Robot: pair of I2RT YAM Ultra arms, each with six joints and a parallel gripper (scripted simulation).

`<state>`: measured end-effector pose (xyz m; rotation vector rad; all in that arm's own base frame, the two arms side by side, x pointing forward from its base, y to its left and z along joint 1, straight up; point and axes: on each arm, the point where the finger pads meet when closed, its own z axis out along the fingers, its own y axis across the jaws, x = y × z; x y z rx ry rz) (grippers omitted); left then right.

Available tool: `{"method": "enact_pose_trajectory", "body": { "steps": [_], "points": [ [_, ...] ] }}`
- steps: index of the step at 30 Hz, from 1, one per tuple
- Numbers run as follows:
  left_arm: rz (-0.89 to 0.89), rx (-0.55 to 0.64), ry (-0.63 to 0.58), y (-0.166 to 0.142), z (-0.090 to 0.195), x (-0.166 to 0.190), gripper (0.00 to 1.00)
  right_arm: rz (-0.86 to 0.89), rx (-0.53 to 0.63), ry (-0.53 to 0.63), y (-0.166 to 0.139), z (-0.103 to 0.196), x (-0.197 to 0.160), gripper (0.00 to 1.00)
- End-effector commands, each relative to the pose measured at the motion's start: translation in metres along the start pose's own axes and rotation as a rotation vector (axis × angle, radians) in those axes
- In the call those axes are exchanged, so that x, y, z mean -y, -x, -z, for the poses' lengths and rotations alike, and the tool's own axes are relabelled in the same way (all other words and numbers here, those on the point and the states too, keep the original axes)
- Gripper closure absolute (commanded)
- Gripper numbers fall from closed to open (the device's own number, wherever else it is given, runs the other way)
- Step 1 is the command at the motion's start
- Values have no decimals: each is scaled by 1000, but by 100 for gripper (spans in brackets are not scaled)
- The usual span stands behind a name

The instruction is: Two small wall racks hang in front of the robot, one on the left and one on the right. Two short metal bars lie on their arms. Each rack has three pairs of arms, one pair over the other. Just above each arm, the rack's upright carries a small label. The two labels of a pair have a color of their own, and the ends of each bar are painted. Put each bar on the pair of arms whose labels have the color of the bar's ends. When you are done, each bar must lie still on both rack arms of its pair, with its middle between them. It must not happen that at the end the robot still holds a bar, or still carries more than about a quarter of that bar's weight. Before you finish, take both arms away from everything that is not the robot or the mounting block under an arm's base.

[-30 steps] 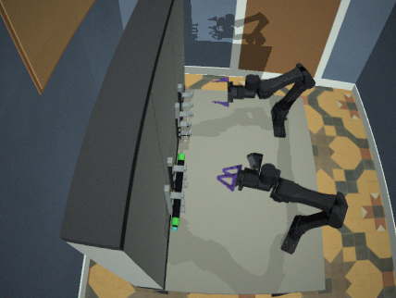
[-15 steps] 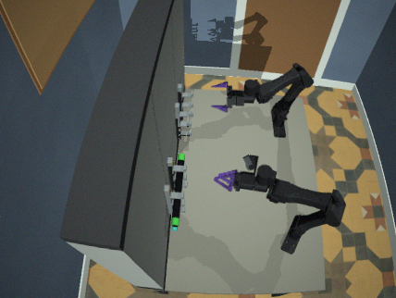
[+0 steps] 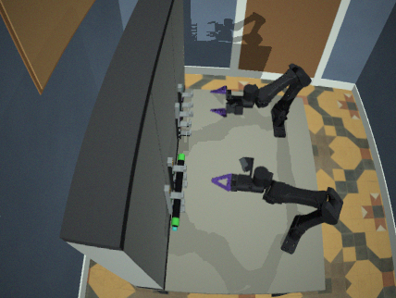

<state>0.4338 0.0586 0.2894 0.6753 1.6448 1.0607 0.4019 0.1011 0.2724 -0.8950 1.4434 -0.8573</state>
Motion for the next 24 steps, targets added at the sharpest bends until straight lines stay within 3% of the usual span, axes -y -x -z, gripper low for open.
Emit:
{"method": "enact_pose_trajectory", "body": {
  "steps": [1,24],
  "points": [
    [-68,-16,27,-6,-4,5,0,49,18,-48,9,0,6,0],
    [-308,-71,83,-25,-22,23,0,294,11,-54,18,-5,-27,0]
  ]
}}
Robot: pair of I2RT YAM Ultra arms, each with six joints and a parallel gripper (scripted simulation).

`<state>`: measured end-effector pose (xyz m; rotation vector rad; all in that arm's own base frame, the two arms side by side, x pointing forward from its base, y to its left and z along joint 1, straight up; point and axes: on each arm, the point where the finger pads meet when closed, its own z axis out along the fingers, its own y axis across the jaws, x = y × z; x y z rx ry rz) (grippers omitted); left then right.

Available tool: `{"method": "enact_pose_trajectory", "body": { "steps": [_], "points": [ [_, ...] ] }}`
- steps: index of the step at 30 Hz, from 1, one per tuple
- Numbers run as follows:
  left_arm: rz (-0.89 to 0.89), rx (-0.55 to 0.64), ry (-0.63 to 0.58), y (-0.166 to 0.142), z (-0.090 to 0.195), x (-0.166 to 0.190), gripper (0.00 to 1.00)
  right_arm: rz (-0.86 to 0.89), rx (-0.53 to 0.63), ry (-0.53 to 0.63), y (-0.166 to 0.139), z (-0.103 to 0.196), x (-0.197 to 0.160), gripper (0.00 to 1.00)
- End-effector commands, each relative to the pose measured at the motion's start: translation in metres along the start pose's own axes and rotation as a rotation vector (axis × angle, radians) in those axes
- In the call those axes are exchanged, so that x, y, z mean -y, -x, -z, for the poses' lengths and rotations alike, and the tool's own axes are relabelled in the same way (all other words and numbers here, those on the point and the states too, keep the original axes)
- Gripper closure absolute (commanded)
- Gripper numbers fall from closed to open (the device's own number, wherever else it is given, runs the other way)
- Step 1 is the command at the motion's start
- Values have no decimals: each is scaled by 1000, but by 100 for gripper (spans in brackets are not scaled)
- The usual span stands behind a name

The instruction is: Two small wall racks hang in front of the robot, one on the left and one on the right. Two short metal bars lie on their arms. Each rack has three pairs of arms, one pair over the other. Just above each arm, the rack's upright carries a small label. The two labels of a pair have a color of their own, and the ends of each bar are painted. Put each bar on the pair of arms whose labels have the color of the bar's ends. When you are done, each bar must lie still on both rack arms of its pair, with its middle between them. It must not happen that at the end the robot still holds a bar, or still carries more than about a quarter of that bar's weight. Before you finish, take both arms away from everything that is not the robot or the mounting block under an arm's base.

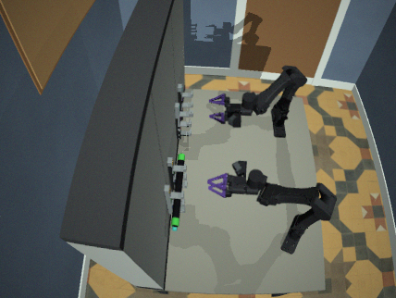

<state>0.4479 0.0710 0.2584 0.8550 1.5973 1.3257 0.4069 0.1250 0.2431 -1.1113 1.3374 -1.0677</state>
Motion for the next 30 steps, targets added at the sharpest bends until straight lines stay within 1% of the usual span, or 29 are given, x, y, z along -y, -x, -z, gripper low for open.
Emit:
{"method": "enact_pose_trajectory", "body": {
  "steps": [1,13,30],
  "points": [
    [-49,-18,30,-5,-3,3,0,26,7,-52,7,1,10,0],
    [-190,-51,63,-13,-14,18,0,171,3,-55,18,-3,-8,0],
    [-190,-51,63,-37,-21,27,0,171,3,-55,18,-3,-8,0]
  ]
}}
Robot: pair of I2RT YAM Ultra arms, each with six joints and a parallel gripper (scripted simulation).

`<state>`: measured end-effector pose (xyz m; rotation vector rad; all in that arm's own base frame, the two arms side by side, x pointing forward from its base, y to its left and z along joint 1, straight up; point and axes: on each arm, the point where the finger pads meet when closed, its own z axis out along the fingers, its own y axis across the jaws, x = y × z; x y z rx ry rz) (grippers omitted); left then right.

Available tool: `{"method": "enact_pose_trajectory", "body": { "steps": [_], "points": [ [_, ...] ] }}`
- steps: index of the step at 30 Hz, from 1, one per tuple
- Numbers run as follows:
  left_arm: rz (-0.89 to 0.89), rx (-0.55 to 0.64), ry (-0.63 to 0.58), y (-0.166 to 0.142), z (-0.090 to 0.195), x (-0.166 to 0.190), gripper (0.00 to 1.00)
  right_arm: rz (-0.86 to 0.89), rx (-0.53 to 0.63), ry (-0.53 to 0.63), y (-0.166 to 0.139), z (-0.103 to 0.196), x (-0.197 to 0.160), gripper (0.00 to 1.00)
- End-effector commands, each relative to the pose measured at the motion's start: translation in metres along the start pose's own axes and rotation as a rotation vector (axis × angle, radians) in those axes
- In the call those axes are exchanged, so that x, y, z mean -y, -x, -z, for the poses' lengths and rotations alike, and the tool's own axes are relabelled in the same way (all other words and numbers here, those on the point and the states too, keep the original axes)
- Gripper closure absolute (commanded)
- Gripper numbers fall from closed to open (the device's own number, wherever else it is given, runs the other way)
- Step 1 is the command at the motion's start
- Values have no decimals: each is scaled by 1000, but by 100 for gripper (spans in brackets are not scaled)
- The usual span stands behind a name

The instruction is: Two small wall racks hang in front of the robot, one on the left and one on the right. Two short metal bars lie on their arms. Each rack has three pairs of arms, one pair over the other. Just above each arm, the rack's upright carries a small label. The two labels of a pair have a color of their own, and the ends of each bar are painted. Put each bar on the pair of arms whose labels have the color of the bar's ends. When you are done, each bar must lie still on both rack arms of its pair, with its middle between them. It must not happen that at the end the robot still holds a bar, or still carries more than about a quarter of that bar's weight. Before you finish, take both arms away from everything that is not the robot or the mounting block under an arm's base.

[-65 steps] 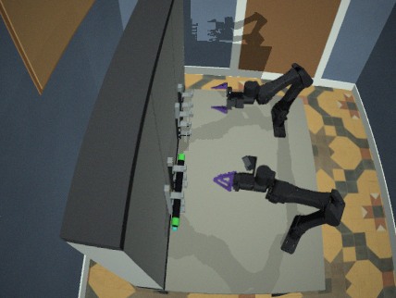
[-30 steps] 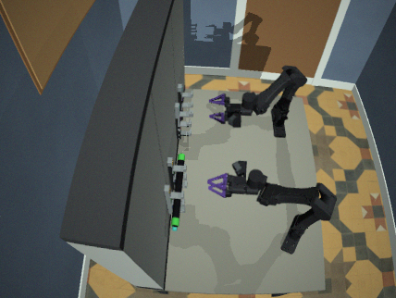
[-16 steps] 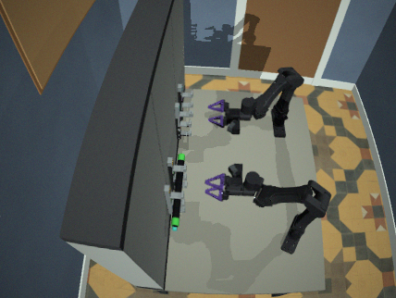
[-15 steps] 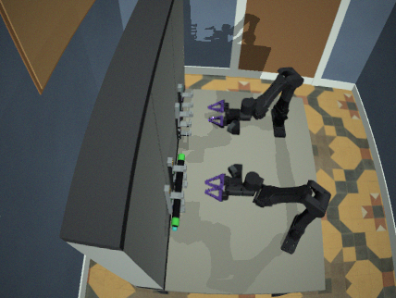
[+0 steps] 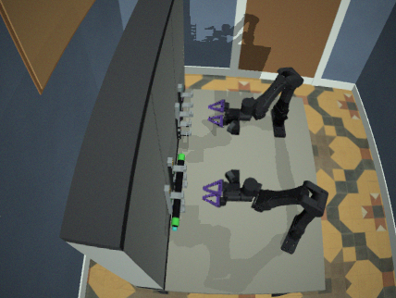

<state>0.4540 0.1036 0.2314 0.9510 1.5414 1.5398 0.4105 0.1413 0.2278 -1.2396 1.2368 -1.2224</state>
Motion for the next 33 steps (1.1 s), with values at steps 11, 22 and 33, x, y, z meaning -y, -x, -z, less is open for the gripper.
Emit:
{"method": "enact_pose_trajectory", "body": {
  "steps": [11,22,33],
  "points": [
    [-3,10,-1,-17,-5,20,0,-21,4,-32,3,2,10,0],
    [-3,10,-1,-30,-10,30,0,-21,4,-32,3,2,10,0],
    [-3,10,-1,-46,-16,40,0,-21,4,-32,3,2,10,0]
  ]
}}
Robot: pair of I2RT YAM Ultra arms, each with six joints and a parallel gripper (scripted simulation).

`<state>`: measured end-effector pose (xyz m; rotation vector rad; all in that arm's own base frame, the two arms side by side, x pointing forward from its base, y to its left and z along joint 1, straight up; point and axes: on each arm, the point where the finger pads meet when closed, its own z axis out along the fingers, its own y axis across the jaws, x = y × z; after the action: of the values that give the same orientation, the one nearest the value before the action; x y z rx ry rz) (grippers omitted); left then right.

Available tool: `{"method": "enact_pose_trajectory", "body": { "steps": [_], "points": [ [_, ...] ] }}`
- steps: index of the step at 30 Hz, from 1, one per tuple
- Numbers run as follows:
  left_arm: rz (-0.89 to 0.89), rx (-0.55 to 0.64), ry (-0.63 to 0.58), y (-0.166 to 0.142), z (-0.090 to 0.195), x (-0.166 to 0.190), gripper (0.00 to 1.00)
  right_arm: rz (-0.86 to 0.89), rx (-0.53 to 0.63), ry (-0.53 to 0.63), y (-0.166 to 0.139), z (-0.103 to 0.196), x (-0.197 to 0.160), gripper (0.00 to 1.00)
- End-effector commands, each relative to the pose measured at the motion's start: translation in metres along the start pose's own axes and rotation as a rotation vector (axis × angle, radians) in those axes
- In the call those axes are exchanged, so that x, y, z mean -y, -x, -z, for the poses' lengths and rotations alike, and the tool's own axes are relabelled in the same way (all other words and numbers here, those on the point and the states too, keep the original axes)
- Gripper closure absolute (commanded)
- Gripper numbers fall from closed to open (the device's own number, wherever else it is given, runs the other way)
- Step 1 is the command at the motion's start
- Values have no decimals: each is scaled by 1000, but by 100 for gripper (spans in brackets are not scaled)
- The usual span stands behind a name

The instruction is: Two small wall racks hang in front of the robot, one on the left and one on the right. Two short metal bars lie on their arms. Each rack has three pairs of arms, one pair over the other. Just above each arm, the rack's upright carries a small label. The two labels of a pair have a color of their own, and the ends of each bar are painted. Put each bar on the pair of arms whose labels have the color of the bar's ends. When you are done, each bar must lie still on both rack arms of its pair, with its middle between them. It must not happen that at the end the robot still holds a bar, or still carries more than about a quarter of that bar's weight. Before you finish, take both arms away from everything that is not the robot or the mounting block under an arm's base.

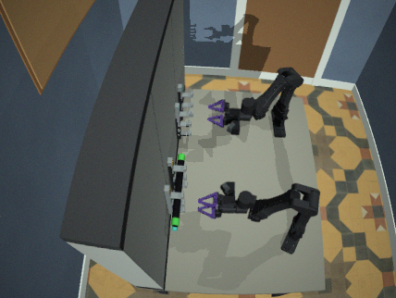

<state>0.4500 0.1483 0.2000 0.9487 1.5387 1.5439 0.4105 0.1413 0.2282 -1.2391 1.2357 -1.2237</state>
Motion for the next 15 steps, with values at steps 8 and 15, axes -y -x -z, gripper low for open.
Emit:
{"method": "enact_pose_trajectory", "body": {
  "steps": [8,15],
  "points": [
    [-2,11,-4,-12,-2,15,0,-22,5,-31,3,2,10,0],
    [-2,11,-4,-23,-6,22,0,-22,5,-31,3,2,10,0]
  ]
}}
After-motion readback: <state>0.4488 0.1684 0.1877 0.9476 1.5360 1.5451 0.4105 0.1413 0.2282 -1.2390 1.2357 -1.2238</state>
